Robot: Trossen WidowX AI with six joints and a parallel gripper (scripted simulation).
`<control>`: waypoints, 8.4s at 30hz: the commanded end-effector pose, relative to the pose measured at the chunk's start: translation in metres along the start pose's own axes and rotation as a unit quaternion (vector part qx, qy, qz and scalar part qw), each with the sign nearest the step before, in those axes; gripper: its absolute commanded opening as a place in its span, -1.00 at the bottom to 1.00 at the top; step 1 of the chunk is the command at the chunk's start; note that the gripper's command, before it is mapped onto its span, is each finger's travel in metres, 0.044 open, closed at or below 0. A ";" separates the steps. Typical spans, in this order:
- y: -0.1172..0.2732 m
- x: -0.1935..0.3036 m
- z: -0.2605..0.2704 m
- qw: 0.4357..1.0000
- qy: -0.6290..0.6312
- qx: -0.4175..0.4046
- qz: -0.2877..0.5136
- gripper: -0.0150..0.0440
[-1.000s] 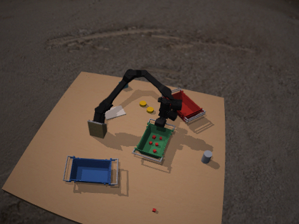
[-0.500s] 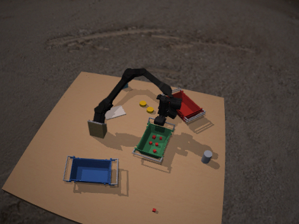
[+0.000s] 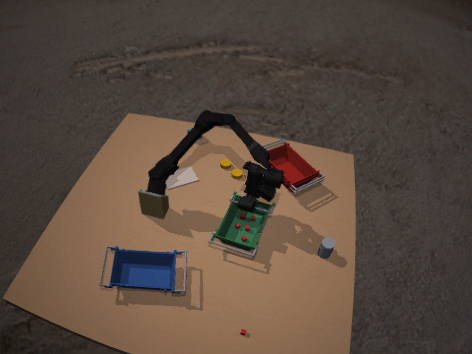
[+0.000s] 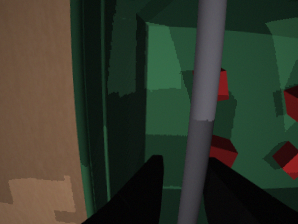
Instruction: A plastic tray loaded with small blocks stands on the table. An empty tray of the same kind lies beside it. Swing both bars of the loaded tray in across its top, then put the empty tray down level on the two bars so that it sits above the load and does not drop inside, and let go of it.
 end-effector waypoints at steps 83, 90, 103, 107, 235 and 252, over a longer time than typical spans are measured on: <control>-0.014 0.031 -0.231 1.000 0.003 0.003 -0.003 -0.21; -0.013 0.031 -0.229 1.000 0.003 0.003 -0.003 -0.21; 0.017 0.027 -0.200 1.000 0.003 0.003 -0.002 -0.21; 0.017 0.026 -0.190 1.000 0.003 0.002 -0.002 -0.21; 0.100 0.084 -0.239 0.999 0.039 0.026 -0.005 1.00; 0.047 0.336 -0.335 0.983 0.185 0.010 0.007 1.00</control>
Point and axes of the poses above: the point midway between the two fingers, 35 mm back from their tips, its own y axis back along the fingers, its own z axis across the jaws, x = y × z, the point moved 4 cm from there along y, back along the fingers, and after that the axes turned 8 degrees about y, right-handed, at the moved point
